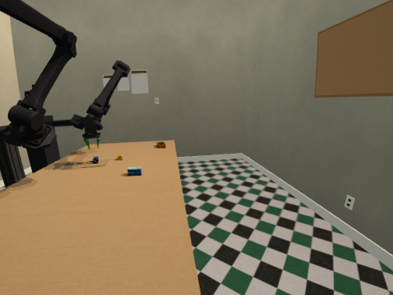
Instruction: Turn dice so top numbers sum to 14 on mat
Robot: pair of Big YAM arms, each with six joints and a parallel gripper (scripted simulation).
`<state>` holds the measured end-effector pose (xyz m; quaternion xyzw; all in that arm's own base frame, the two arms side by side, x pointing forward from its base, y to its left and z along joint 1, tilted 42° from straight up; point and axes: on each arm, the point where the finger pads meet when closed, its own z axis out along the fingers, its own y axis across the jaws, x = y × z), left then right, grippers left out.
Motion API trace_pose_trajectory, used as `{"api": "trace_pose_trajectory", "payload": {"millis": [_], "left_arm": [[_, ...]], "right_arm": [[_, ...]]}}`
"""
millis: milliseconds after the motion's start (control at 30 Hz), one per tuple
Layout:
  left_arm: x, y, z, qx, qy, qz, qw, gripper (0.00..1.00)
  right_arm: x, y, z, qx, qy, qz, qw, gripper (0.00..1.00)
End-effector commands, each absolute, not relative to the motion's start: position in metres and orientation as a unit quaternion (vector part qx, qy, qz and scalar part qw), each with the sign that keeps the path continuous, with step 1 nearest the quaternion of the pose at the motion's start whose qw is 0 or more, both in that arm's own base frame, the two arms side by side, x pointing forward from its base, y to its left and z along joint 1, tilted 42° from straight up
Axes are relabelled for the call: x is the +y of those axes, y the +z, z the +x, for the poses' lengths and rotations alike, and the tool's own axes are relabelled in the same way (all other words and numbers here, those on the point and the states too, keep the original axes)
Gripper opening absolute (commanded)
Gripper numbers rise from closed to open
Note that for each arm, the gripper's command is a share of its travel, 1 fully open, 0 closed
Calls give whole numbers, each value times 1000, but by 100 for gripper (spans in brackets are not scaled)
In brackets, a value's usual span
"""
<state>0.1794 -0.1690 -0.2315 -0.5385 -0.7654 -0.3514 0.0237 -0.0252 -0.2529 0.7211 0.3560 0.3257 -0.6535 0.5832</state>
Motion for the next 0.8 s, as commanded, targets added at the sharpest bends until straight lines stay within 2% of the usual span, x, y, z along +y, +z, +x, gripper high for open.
{"api": "trace_pose_trajectory", "payload": {"millis": [0, 767], "left_arm": [[-179, -231, 182, -772, -350, -530, 17, 100], [-172, -221, 194, -769, -348, -536, 23, 100]], "right_arm": [[-233, 735, -26, 307, -661, 342, 593, 100], [-233, 735, -26, 307, -661, 342, 593, 100]]}}
